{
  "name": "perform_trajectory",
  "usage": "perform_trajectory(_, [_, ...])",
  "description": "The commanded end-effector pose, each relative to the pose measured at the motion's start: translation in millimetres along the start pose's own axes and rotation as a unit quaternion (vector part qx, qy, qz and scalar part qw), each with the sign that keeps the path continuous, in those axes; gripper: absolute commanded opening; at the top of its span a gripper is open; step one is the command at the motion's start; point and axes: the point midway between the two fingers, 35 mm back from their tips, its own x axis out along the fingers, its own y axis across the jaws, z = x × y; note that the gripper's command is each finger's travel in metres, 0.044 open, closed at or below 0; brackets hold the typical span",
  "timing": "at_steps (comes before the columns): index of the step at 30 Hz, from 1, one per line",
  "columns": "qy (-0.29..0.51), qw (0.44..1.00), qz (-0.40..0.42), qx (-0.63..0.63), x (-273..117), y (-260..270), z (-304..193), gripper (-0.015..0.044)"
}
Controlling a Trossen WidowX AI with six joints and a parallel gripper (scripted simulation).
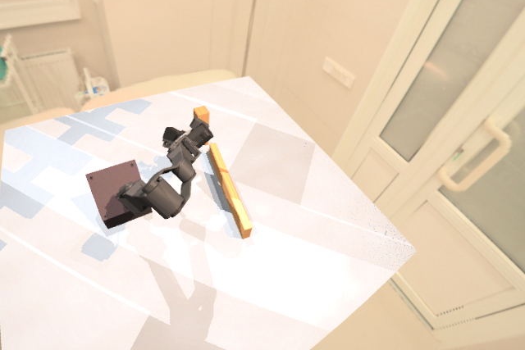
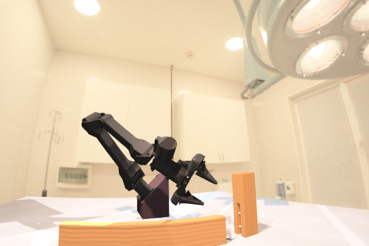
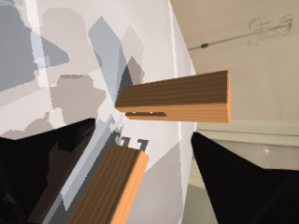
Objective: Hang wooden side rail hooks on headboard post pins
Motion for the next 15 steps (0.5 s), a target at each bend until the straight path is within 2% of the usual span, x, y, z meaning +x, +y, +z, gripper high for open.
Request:
perform_trajectory(1, [0.002,1.000,0.003,-0.003,0,1,0,0.0440])
perform_trajectory(6, [0.001,1.000,0.003,0.018,0,0,-1,0.0440])
perform_trajectory(15, [-0.010,0.955,0.009,0.297,1,-14,-8,0.0440])
